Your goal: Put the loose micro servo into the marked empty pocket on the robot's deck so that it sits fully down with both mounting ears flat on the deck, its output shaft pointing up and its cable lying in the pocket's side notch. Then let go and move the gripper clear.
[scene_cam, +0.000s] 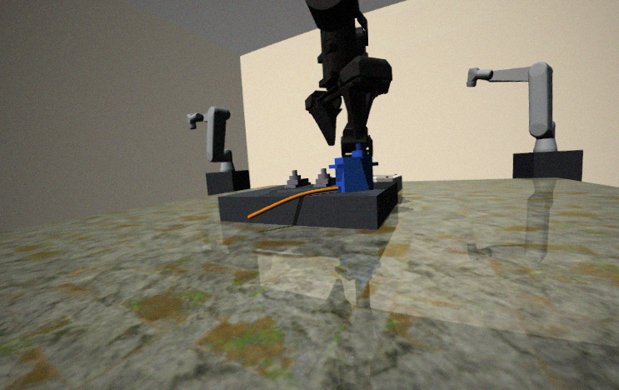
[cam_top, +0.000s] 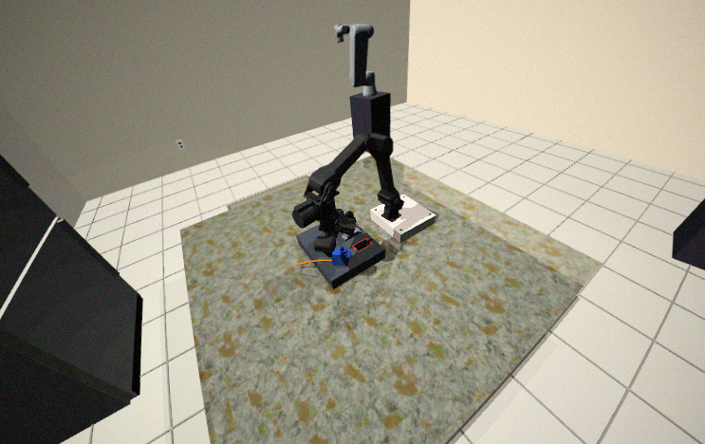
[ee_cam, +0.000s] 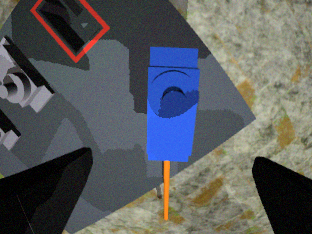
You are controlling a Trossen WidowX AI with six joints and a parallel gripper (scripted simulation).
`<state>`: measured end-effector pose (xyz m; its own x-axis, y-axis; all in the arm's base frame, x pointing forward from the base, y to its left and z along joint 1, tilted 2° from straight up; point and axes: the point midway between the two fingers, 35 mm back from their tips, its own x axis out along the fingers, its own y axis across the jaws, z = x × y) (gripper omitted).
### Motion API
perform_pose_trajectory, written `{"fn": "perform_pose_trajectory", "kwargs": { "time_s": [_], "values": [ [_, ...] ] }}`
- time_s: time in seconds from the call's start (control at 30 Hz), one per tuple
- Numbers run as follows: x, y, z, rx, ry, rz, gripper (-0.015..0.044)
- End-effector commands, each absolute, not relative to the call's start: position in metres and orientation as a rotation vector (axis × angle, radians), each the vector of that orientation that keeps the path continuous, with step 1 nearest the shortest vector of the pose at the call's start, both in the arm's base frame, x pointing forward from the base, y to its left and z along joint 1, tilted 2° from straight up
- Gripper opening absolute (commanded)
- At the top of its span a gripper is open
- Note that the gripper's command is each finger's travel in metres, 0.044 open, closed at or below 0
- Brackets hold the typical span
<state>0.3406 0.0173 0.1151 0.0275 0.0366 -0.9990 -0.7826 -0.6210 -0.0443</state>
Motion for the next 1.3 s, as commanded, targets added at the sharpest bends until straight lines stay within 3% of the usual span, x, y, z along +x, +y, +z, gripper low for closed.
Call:
{"fn": "perform_pose_trajectory", "kwargs": {
  "time_s": [0.0, 0.6, 0.97, 1.2, 1.27],
  "values": [
    [0.339, 0.018, 0.102, -1.673, 0.762, 1.677, 0.0440],
    [0.339, 0.019, 0.081, -1.672, 0.762, 1.677, 0.0440],
    [0.339, 0.019, 0.081, -1.672, 0.762, 1.677, 0.0151],
    [0.339, 0.019, 0.081, -1.672, 0.762, 1.677, 0.0105],
    [0.339, 0.019, 0.084, -1.672, 0.762, 1.677, 0.0052]
  ]
}}
